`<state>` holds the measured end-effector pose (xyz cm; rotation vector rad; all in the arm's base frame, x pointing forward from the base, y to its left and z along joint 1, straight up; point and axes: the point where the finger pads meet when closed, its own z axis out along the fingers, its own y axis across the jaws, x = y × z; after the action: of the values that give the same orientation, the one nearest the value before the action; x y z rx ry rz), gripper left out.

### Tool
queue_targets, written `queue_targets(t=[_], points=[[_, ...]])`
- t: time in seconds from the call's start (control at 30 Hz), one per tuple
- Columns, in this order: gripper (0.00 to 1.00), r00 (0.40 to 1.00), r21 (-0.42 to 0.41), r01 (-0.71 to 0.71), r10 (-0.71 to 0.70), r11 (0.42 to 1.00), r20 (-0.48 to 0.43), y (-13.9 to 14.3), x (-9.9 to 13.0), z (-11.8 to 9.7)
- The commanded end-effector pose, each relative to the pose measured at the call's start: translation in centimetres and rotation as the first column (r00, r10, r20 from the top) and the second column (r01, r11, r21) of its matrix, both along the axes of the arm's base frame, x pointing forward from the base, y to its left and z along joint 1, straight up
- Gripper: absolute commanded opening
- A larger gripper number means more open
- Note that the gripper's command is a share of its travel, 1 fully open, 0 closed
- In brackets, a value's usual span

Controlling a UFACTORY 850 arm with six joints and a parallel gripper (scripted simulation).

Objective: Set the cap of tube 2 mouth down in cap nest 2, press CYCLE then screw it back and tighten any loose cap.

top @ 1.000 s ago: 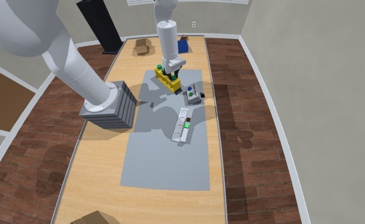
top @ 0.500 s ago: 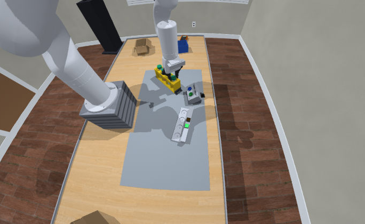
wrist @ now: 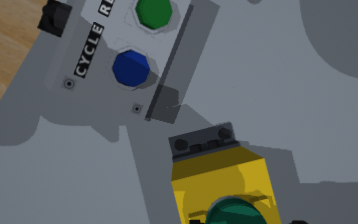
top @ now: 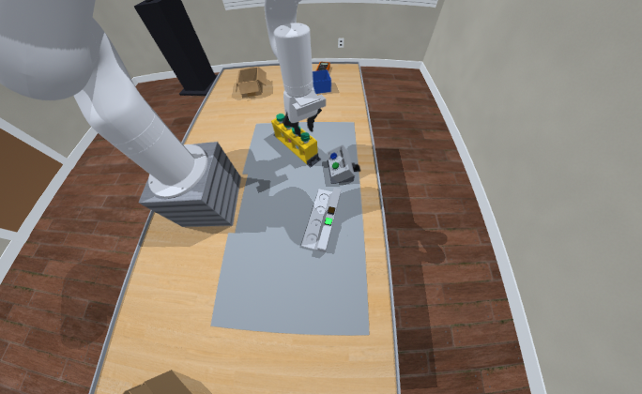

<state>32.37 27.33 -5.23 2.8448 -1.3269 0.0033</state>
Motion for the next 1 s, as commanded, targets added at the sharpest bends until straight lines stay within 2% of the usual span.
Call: queue_targets(t=[0.0,0.2,0.23,0.37,0.4,0.47,0.6,0.97], points=[[0.46,1.000,0.001,0.000,0.000,1.000,0.001,0.0,0.0,0.7],[0.46,1.000,0.000,0.000,0.000,1.000,0.001,0.0,0.1,1.7],[0.00,0.997,0.000,0.083,-0.083,0.997,0.001,-0.4,0.8,1.7],[0.00,0.932,0.001,0.362,-0.362,0.932,0.002,-2.1,3.6,1.7],[0.00,0.930,0.001,0.368,-0.368,0.930,0.002,-2.1,3.6,1.7],[0.00,0.930,0.001,0.368,-0.368,0.930,0.002,-3.0,5.1,1.7],[0.00,0.930,0.001,0.368,-0.368,0.930,0.002,-3.0,5.1,1.7],[0.00,0.930,0.001,0.368,-0.368,0.930,0.002,-6.7,11.2,-2.6]])
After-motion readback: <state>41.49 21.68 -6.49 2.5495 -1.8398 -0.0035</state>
